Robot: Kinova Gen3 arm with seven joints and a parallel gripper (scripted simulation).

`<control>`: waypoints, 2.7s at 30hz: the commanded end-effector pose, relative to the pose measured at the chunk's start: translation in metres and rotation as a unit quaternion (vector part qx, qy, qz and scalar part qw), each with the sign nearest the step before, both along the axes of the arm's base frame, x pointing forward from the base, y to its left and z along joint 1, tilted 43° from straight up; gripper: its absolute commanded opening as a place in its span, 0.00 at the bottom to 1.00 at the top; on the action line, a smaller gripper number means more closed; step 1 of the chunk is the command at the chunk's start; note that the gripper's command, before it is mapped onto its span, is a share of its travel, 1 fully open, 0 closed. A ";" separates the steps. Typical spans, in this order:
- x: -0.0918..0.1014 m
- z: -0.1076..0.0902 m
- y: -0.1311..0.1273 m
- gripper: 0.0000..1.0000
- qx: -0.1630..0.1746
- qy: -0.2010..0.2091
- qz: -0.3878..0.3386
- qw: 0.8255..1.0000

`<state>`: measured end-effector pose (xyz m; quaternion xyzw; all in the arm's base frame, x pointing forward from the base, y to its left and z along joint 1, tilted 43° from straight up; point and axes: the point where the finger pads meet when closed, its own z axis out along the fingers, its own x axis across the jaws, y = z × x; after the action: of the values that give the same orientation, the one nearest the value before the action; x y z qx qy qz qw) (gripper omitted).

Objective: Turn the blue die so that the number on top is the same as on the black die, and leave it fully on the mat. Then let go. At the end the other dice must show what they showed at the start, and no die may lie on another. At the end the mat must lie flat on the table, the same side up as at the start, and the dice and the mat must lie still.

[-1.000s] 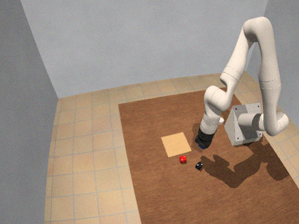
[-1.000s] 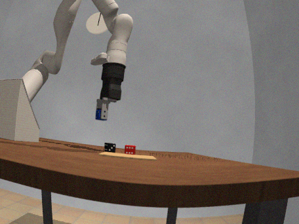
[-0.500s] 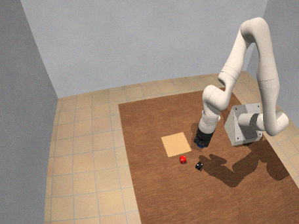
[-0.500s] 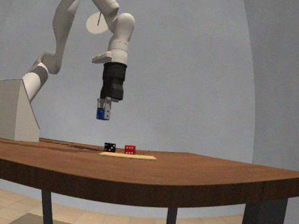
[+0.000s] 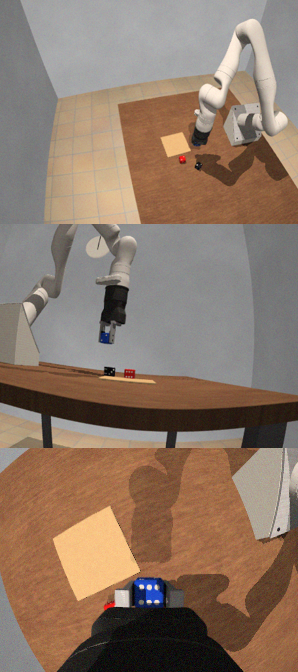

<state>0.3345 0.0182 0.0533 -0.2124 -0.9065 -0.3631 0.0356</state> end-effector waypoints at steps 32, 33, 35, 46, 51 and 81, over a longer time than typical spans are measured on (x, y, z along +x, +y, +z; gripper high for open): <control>0.051 -0.020 -0.027 0.57 -0.038 -0.325 0.345 0.879; 0.053 -0.020 -0.028 0.57 -0.040 -0.336 0.357 0.871; 0.056 -0.022 -0.030 0.57 -0.043 -0.357 0.380 0.852; 0.069 -0.028 -0.037 0.57 -0.058 -0.444 0.472 0.760; 0.075 -0.032 -0.041 0.57 -0.065 -0.484 0.516 0.704; 0.087 -0.051 -0.055 0.57 -0.086 -0.605 0.653 0.448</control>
<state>0.4208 -0.0364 0.0034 0.7102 -0.6018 -0.1915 -0.3111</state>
